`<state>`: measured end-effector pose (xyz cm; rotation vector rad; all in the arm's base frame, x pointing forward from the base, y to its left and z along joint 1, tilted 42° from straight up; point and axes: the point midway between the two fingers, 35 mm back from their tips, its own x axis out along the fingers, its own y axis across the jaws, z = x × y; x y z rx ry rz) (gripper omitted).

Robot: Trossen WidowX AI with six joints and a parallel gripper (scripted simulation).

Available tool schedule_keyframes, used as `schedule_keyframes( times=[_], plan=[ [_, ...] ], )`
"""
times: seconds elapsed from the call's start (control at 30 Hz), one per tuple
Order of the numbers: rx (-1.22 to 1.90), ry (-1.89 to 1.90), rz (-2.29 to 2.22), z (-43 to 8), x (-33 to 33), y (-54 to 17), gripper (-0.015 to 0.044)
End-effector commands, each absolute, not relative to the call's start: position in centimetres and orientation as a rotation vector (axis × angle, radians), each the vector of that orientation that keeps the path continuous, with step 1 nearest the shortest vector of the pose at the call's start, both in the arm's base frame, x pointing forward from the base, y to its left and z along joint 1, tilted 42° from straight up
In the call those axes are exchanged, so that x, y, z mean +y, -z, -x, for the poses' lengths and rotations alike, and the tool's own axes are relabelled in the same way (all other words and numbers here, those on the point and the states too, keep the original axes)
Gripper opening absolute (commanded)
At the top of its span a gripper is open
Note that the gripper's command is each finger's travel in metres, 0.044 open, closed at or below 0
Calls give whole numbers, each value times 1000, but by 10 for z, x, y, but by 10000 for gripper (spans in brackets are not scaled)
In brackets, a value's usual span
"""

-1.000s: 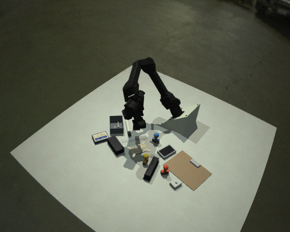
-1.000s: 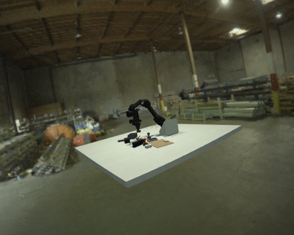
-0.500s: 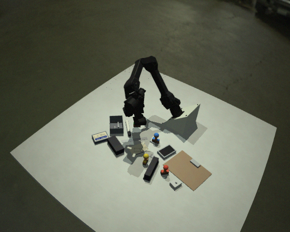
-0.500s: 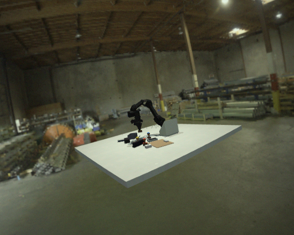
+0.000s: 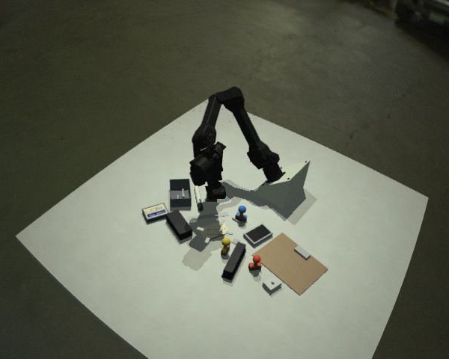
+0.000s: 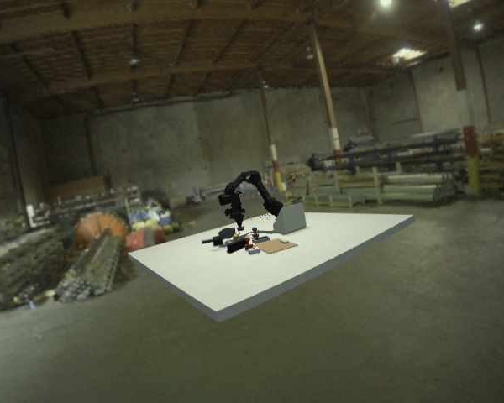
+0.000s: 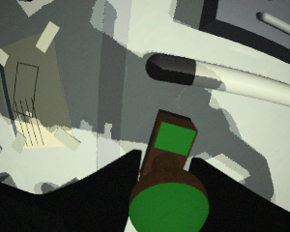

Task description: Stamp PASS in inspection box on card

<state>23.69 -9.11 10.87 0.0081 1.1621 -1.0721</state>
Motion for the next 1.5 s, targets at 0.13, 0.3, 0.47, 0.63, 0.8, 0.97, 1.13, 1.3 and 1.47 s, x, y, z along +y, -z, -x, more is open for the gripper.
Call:
schedule_keyframes(
  times=[0.13,0.3,0.47,0.63,0.8,0.97,1.13,1.3,1.47],
  plan=[
    [1165,1072,0,-236,-100,-98,0],
    [1164,1073,1,-235,-106,-92,0],
    [1164,1074,3,-234,-112,-87,0],
    [1163,1075,4,-233,-118,-81,0],
    [1159,1076,-4,-234,-117,-82,53],
    [1159,1076,-4,-234,-117,-82,184],
    [1159,1076,-4,-234,-117,-82,258],
    [1168,1066,-11,-241,-81,-116,258],
    [1168,1072,1,-236,-39,-165,258]
  ],
)
